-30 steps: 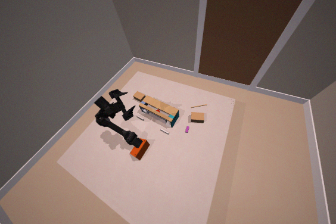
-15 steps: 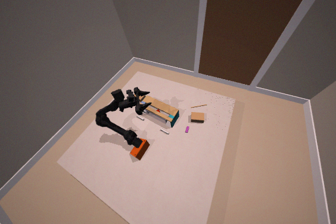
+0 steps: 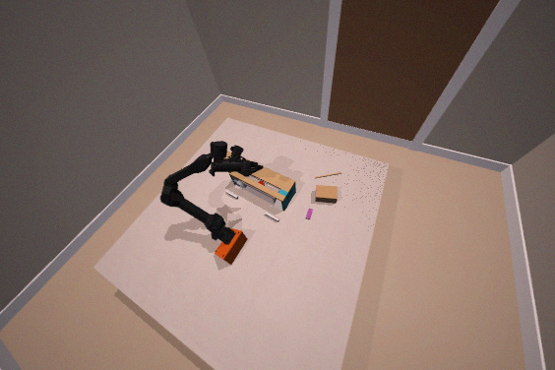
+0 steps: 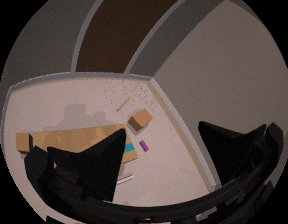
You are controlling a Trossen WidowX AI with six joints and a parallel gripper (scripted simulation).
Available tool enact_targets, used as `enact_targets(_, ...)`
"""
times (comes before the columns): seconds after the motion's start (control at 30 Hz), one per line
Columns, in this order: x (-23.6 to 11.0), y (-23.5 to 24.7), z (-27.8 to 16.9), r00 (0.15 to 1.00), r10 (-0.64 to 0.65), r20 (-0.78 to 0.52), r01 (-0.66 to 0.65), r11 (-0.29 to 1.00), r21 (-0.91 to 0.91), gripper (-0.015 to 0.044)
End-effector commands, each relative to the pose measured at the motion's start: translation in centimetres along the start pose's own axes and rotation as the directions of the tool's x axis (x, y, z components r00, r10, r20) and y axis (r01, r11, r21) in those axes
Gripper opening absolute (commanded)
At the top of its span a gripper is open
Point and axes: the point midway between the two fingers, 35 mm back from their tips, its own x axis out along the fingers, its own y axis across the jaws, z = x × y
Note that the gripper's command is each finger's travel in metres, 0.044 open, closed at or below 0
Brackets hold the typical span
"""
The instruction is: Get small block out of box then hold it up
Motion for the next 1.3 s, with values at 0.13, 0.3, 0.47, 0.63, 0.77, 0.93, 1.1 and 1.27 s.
enact_targets(0.13, 3.1, 9.8, -3.9, 0.909, 0.241, -0.339, -0.411, 0.645, -0.644, 0.04)
enact_targets(0.3, 3.2, 13.2, -6.0, 0.832, 0.292, -0.472, -0.553, 0.361, -0.751, 0.04)
enact_targets(0.47, 2.8, 16.4, -8.2, 0.733, 0.32, -0.6, -0.641, 0.03, -0.767, 0.04)
enact_targets(0.63, 2.0, 19.2, -10.5, 0.619, 0.322, -0.716, -0.651, -0.3, -0.697, 0.04)
enact_targets(0.77, 1.7, 19.7, -10.9, 0.596, 0.32, -0.737, -0.643, -0.36, -0.676, 0.04)
enact_targets(0.93, 1.7, 19.7, -10.9, 0.596, 0.32, -0.737, -0.643, -0.36, -0.676, 0.04)
enact_targets(1.1, 1.7, 19.7, -10.9, 0.596, 0.32, -0.737, -0.643, -0.36, -0.676, 0.04)
enact_targets(1.27, 1.8, 19.8, -10.9, 0.596, 0.32, -0.737, -0.643, -0.36, -0.676, 0.04)
